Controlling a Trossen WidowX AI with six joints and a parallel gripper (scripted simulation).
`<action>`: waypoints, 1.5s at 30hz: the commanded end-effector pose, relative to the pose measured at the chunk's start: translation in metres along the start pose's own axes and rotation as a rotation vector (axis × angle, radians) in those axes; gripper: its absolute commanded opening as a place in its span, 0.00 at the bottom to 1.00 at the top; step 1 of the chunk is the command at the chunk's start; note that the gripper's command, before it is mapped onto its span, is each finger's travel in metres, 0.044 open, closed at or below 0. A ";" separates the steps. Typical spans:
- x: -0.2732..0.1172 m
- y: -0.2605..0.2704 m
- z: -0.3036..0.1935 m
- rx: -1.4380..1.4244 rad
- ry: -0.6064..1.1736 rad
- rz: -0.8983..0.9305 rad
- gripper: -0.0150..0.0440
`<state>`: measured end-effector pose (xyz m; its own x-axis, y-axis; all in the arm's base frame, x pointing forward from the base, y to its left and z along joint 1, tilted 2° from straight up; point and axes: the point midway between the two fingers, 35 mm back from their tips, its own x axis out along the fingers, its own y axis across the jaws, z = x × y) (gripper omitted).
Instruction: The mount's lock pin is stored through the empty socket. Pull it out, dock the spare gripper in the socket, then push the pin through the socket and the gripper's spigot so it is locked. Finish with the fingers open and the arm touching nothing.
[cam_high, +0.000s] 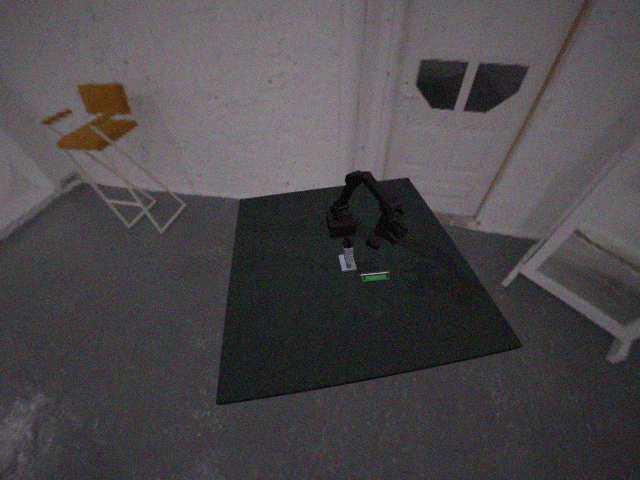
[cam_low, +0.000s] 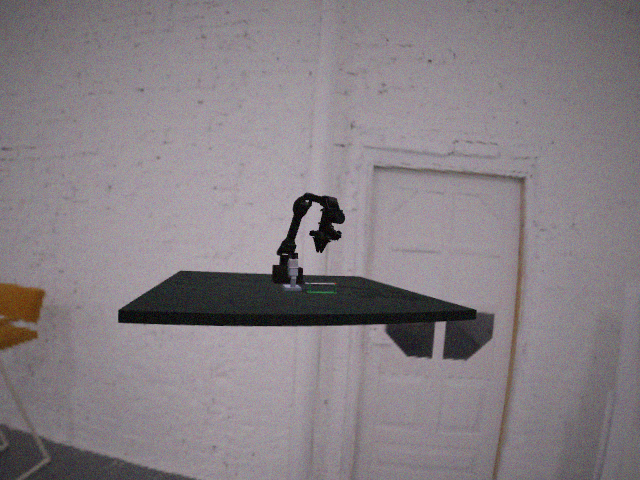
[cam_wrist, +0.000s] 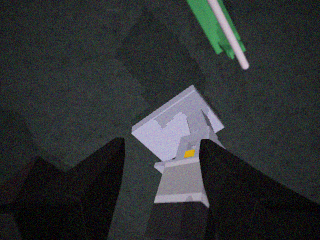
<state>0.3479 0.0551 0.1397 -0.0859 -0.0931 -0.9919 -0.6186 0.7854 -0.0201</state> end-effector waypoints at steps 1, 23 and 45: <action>0.034 -0.046 0.043 -0.527 0.056 -0.091 0.56; 0.072 -0.054 0.057 -0.638 0.075 -0.102 0.56; 0.136 -0.049 0.068 -0.639 0.074 -0.101 0.56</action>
<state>0.4212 0.0458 0.0033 -0.0357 -0.2060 -0.9779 -0.9683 0.2491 -0.0171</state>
